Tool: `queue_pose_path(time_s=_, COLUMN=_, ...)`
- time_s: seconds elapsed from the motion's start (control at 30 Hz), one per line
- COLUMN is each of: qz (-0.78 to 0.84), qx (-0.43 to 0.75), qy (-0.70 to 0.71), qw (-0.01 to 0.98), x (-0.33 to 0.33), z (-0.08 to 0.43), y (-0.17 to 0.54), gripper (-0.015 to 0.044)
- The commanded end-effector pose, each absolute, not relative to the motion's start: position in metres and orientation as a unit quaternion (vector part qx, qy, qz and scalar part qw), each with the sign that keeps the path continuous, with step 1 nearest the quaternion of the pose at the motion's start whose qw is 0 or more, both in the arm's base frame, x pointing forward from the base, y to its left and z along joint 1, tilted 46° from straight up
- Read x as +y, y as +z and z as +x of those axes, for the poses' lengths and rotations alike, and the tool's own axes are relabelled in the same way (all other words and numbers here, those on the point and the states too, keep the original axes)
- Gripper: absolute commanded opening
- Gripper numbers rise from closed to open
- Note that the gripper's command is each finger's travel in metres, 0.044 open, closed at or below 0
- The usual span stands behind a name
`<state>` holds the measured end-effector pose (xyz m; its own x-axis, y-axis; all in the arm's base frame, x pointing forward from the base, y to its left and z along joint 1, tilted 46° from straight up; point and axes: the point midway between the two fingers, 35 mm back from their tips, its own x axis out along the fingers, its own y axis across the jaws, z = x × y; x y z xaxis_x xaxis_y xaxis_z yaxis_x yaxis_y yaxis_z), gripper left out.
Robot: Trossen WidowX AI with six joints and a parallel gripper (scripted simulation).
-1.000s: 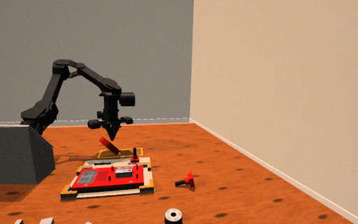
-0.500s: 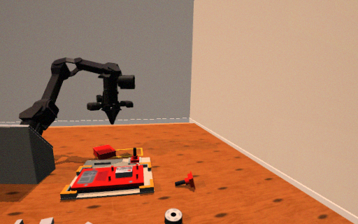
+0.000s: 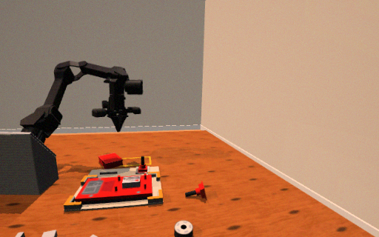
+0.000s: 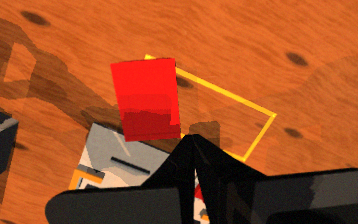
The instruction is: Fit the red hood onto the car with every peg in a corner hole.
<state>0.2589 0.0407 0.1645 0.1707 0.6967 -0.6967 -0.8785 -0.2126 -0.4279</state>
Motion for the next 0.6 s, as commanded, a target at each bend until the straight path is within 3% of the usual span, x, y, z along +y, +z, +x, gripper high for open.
queue_pose_path(time_s=0.0, qz=-0.449, qx=0.102, qy=0.635, qw=0.620, x=0.040, z=0.259, y=0.165, gripper=0.0000)
queue_pose_path(time_s=0.07, qz=-0.449, qx=0.102, qy=0.635, qw=0.620, x=0.040, z=0.259, y=0.165, gripper=0.0000)
queue_pose_path(time_s=0.57, qz=-0.198, qx=0.322, qy=0.557, qw=0.739, x=0.045, z=0.255, y=0.152, gripper=0.0394)
